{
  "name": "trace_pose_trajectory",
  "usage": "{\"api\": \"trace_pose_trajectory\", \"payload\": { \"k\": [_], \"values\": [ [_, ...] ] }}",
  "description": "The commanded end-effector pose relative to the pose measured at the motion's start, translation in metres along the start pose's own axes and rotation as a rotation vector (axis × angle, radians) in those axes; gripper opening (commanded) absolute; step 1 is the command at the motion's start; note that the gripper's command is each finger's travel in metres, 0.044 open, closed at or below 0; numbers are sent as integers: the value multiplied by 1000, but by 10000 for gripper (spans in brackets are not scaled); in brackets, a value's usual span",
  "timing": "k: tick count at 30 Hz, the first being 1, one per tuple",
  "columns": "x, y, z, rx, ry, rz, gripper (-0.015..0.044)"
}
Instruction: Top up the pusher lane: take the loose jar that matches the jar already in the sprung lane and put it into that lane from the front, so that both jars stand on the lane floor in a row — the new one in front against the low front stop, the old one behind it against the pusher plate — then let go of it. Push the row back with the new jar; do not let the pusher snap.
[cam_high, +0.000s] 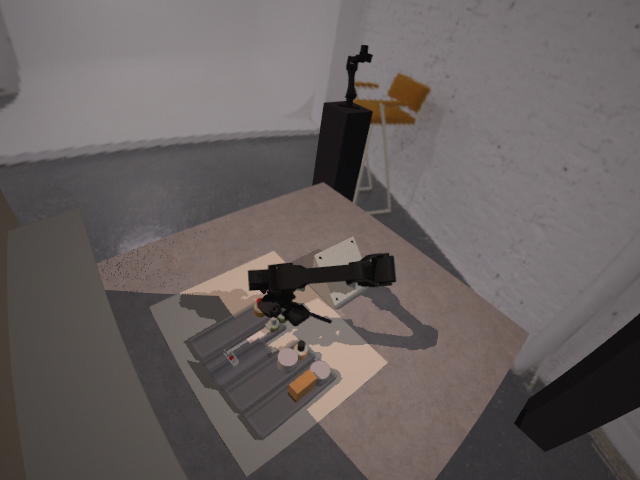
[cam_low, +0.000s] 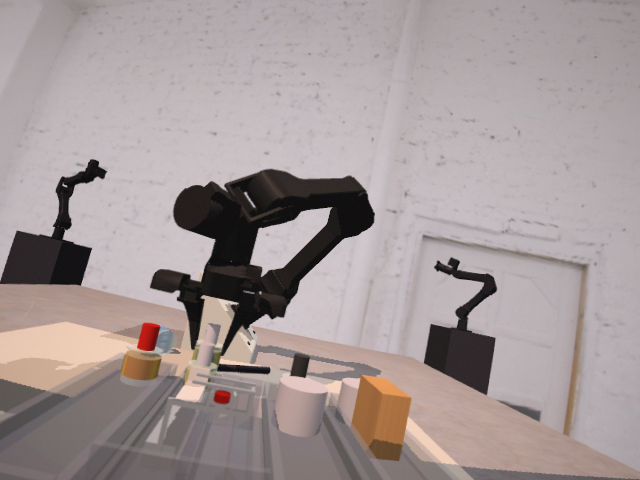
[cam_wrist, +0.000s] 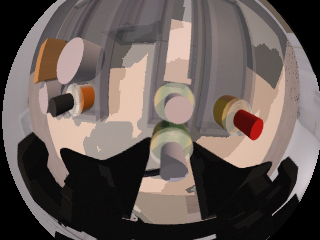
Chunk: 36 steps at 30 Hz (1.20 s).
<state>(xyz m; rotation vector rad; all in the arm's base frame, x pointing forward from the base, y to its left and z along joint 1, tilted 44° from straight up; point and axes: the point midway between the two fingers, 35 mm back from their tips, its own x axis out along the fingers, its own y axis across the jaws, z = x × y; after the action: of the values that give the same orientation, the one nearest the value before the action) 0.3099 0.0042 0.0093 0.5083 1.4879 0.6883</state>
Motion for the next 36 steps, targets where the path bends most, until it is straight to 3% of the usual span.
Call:
{"api": "trace_pose_trajectory", "payload": {
  "k": [1,36],
  "values": [
    [-1,2,9,-14,-19,1,0],
    [-2,4,23,-15,-20,2,0]
  ]
}}
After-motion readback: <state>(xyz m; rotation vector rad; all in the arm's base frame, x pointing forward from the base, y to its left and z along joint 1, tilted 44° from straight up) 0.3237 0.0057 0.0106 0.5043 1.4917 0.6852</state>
